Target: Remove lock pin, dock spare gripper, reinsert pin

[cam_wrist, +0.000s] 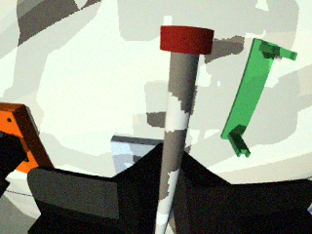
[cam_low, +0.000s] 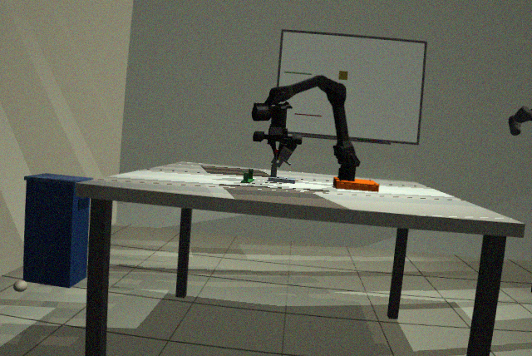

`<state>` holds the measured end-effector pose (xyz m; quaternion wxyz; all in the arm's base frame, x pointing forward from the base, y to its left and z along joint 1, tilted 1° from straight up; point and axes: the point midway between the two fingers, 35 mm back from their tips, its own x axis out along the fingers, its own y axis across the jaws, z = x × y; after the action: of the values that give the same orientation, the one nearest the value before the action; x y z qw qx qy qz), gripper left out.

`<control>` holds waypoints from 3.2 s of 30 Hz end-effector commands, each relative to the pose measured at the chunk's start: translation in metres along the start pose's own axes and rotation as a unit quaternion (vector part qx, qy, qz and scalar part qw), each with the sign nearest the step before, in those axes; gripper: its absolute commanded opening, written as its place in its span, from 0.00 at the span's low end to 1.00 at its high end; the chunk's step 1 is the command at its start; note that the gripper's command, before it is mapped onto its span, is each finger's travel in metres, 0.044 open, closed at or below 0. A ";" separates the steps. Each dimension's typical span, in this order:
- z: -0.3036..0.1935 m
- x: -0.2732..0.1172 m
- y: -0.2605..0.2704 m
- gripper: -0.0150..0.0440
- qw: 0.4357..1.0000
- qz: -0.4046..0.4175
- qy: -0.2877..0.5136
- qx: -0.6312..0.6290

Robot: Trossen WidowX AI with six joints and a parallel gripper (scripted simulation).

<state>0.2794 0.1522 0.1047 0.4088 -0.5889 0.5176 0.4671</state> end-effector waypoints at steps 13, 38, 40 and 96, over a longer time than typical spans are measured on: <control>0.012 0.049 0.003 0.25 1.000 0.001 -0.003 0.002; -0.004 0.051 0.004 0.25 1.000 0.001 -0.003 0.003; -0.006 0.051 0.004 0.25 1.000 0.001 -0.003 0.003; -0.041 0.061 0.003 0.25 1.000 0.009 -0.004 0.001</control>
<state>0.2828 0.1007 0.0547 0.4086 -0.5802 0.5225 0.4727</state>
